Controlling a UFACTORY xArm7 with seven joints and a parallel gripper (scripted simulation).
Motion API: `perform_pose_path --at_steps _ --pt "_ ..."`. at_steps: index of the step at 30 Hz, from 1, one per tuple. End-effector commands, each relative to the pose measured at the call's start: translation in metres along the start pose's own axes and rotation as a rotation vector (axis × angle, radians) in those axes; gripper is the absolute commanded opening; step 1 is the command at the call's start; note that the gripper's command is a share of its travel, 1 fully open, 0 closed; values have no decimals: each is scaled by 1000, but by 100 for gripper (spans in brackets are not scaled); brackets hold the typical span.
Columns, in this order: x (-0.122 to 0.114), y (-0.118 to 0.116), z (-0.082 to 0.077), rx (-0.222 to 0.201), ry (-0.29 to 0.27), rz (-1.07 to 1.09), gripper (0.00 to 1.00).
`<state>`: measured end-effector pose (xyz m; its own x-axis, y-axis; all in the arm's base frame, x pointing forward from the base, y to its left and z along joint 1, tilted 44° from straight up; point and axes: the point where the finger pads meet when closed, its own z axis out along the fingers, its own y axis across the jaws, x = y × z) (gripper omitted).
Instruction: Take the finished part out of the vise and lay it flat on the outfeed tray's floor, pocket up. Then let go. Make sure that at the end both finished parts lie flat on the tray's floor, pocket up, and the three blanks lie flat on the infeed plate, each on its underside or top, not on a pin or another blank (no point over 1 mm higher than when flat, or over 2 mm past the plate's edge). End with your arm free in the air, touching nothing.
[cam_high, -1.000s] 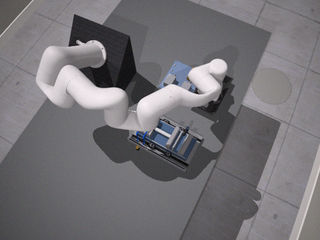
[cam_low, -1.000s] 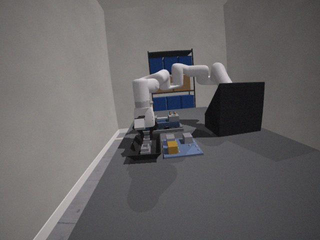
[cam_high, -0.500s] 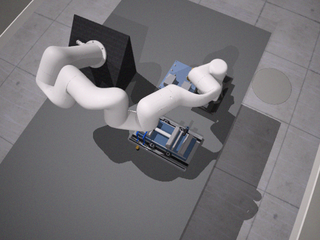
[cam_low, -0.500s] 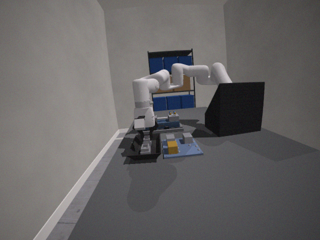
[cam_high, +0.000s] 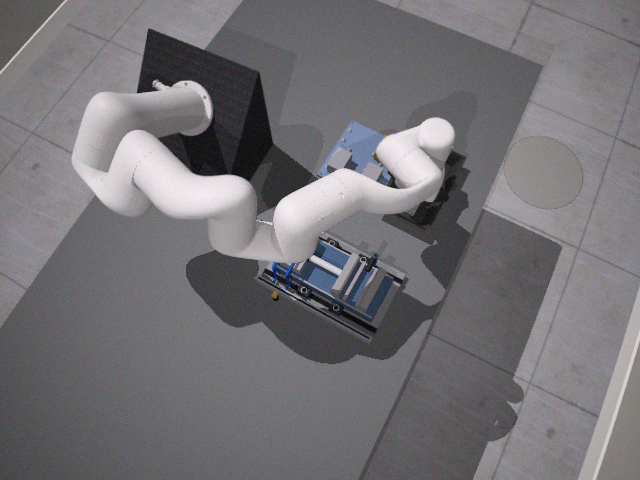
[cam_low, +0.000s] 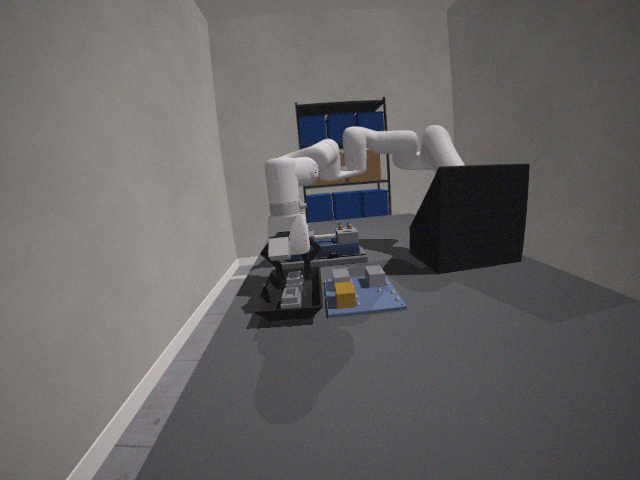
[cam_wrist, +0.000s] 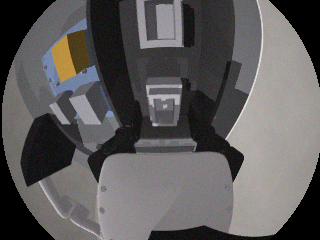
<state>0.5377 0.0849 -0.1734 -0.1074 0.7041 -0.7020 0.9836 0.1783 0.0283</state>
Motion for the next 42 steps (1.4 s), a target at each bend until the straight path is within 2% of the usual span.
perform_pose_path --at_steps 1,27,33,40,42 --pt "1 1 -3 -4 3 0 69" --pt "1 1 -7 -4 3 0 69" --pt "1 1 -23 -4 3 0 69" --pt "1 1 -60 -4 3 0 69" --pt "1 1 -60 -4 3 0 69"
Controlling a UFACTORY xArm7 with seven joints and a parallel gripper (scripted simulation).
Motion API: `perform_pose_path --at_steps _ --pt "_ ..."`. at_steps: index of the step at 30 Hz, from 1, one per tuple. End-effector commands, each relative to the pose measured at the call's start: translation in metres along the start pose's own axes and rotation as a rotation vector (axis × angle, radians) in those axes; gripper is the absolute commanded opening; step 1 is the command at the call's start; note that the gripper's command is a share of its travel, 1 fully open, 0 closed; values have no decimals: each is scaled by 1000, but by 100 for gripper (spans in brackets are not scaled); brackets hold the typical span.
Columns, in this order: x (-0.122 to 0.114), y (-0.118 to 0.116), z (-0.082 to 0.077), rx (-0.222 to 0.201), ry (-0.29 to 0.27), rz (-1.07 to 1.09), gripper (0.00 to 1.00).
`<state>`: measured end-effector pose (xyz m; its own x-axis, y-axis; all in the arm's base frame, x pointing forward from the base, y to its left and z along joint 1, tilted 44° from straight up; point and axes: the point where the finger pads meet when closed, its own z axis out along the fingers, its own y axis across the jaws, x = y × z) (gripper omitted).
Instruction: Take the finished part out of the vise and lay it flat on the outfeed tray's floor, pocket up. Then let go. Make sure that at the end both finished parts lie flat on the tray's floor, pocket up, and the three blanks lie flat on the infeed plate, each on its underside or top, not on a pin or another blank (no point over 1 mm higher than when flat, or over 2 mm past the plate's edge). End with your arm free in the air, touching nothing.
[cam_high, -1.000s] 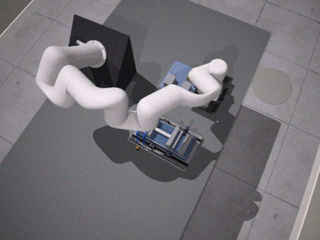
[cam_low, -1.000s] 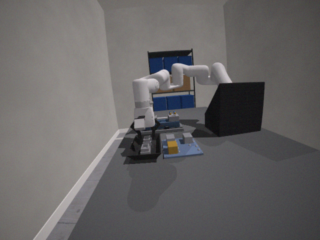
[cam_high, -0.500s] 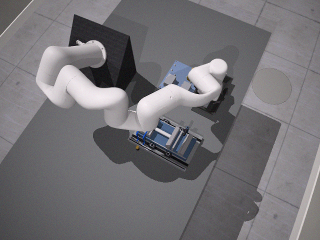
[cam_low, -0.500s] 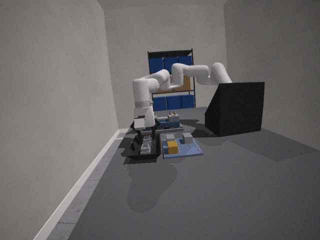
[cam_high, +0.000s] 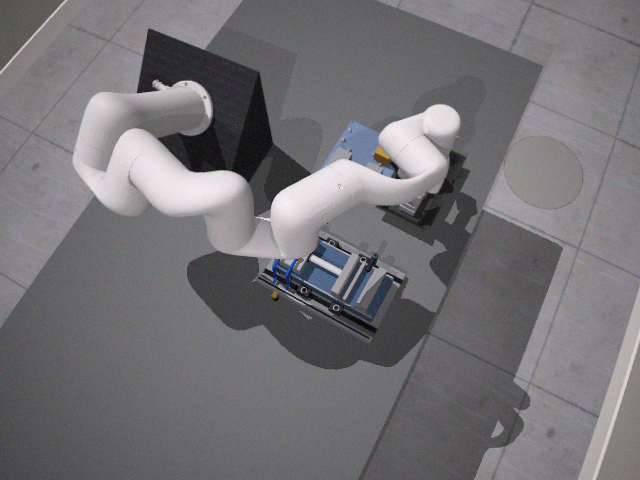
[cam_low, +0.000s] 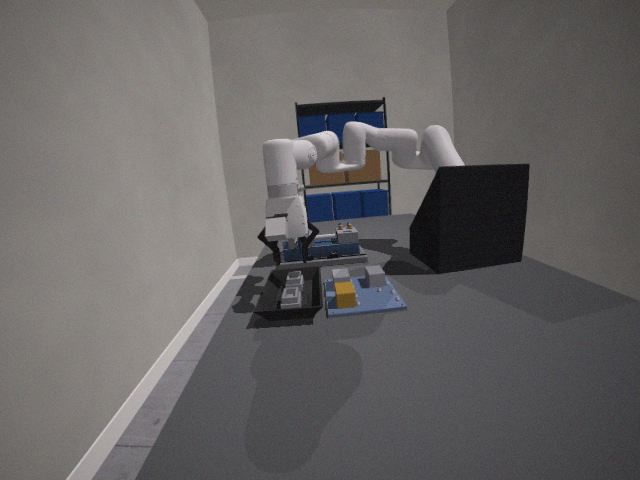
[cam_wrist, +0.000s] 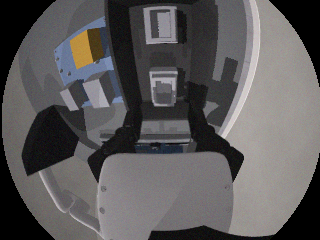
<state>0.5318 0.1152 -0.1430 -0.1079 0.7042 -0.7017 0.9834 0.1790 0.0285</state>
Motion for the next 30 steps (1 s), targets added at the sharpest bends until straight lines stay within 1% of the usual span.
perform_pose_path --at_steps 1,8,11,14,22,27,28,30 --pt "0 1 -23 -3 3 1 69" --pt "0 0 -64 -3 3 1 69" --pt "0 0 -78 -3 3 1 69" --pt "0 0 -89 -3 3 1 69" --pt "0 0 -101 -3 3 1 69" --pt "0 0 -102 -3 3 1 69" --pt "0 0 -102 -3 3 1 0" --pt "0 0 -102 -3 3 1 0"
